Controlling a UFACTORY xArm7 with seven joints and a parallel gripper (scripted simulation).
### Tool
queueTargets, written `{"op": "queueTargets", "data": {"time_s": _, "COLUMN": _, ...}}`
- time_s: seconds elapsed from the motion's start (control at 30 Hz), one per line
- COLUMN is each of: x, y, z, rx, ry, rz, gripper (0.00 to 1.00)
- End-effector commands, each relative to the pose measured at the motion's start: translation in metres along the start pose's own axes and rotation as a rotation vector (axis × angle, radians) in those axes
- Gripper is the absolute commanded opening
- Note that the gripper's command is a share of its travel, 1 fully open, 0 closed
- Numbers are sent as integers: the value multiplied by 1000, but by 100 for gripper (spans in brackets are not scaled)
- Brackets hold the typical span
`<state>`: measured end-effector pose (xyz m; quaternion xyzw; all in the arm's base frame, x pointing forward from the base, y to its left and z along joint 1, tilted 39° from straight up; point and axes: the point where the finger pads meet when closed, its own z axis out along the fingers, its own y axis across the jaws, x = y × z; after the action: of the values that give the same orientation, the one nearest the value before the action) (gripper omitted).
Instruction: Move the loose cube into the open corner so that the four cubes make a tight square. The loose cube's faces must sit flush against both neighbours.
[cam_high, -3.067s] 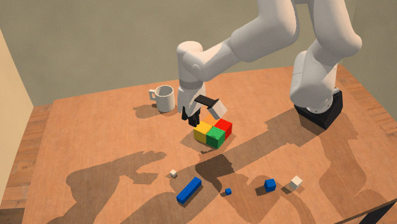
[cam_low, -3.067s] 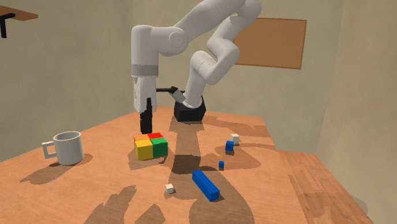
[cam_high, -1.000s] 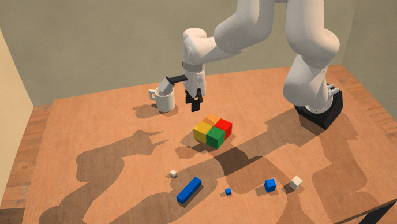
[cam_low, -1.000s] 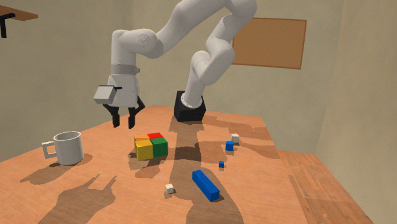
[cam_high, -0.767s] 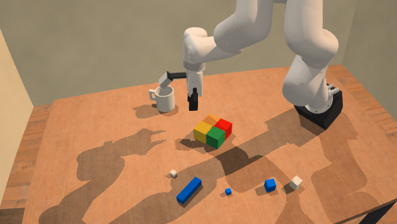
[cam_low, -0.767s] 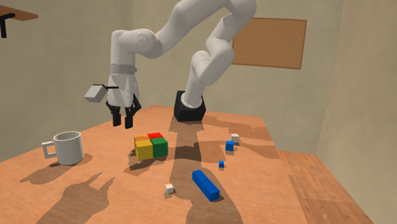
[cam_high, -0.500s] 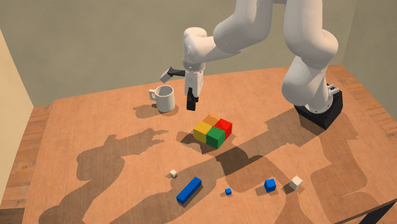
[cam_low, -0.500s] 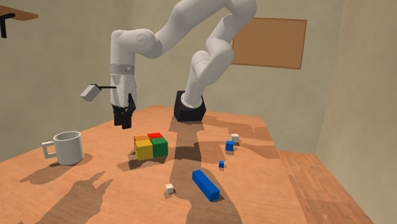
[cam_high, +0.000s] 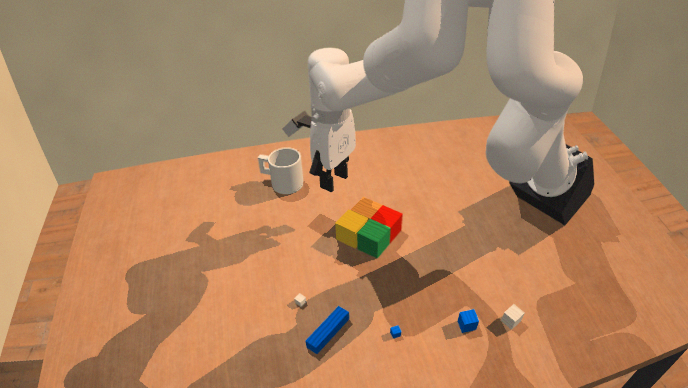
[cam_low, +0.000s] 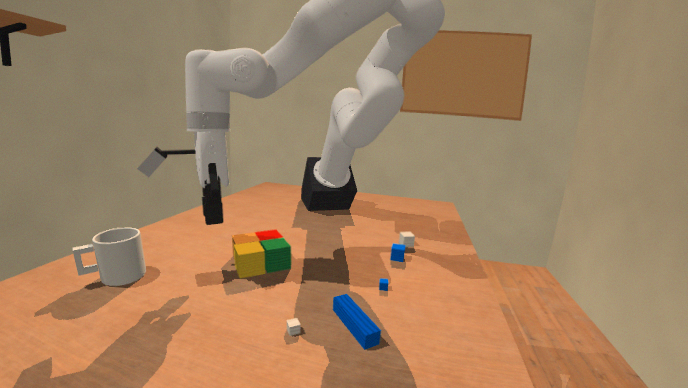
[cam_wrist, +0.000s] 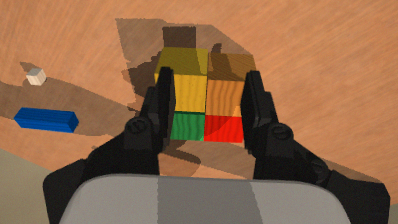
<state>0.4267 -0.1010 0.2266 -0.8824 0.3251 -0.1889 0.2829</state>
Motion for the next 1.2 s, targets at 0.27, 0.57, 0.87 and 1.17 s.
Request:
{"op": "queueTargets", "data": {"time_s": 0.27, "x": 1, "y": 0, "z": -1, "rx": -5, "ry": -2, "rz": 9, "gripper": 50}}
{"op": "queueTargets", "data": {"time_s": 0.57, "x": 1, "y": 0, "z": 2, "rx": -5, "ry": -2, "rz": 9, "gripper": 50}}
{"op": "queueTargets", "data": {"time_s": 0.87, "x": 1, "y": 0, "z": 16, "rx": -5, "ry": -2, "rz": 9, "gripper": 50}}
{"op": "queueTargets", "data": {"time_s": 1.17, "x": 1, "y": 0, "z": 35, "rx": -5, "ry": -2, "rz": 9, "gripper": 50}}
